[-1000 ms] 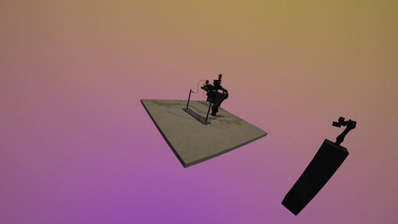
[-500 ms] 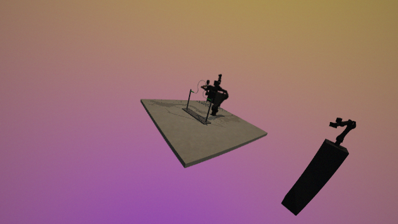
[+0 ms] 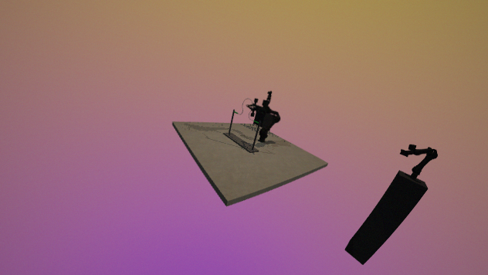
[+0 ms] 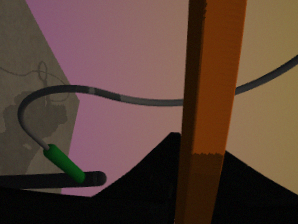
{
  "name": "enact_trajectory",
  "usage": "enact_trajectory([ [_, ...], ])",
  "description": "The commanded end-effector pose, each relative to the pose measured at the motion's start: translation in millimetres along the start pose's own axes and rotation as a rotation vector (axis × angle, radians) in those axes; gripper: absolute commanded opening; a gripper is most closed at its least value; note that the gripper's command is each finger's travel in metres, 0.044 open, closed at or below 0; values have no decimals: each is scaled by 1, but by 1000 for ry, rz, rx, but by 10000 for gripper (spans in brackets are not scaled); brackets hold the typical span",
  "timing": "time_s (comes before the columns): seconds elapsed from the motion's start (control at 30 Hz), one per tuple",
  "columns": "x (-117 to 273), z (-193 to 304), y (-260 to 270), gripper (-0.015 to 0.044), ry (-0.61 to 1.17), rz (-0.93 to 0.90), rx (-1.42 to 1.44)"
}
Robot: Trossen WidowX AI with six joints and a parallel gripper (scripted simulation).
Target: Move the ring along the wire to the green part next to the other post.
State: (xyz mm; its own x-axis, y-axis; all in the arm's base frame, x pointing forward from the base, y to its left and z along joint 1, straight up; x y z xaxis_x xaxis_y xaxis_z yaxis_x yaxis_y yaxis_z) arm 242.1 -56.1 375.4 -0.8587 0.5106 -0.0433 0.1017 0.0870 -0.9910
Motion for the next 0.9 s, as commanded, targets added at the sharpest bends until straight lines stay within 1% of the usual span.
enact_trajectory([
  [0.0, 1, 1, -1, -150, -8, 30, 40],
  [0.87, 1, -1, -13, -150, -42, 226, 337],
])
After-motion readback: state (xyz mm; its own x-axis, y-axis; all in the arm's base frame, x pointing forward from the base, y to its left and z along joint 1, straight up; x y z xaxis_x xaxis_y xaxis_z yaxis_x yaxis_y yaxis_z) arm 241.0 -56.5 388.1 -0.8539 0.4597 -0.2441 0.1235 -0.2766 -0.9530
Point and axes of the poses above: the point midway between the two fingers, 35 mm back from their tips, its own x axis back along the fingers, its own y axis across the jaws, z = x × y, the point moved 1 cm from there along x, back along the fingers, and after that the axes turned 1 degree about x, right-handed, at the moved point
